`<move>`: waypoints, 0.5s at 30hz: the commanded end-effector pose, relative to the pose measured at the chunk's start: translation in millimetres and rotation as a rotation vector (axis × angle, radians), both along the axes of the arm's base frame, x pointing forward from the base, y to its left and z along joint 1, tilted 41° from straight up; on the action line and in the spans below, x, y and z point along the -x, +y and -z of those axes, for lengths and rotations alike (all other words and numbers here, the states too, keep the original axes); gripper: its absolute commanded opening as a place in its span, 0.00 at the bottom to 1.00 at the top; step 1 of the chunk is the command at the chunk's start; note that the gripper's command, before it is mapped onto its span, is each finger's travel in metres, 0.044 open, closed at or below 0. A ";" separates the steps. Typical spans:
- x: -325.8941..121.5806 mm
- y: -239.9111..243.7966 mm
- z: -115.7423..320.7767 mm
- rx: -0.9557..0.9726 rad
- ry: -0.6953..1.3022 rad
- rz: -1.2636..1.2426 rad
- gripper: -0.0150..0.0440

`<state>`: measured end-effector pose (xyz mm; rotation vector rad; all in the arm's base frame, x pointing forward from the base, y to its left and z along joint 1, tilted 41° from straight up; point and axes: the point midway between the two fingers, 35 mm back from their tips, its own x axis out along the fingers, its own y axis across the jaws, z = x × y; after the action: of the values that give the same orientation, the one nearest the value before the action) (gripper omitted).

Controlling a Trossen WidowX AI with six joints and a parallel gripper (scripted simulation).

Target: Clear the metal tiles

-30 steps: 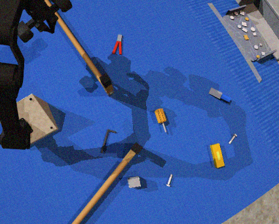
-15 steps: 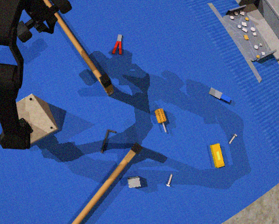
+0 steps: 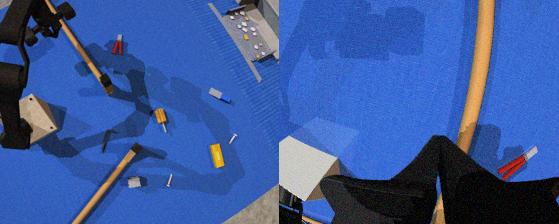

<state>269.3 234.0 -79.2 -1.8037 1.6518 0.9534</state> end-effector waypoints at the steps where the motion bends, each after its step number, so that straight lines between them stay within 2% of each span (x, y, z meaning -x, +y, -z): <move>1: -0.2 -7.5 7.9 0.008 0.000 -0.002 0.25; 15: -1.1 -29.4 34.2 0.008 -0.013 0.013 0.25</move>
<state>271.2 211.2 -107.9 -1.7909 1.6552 0.9312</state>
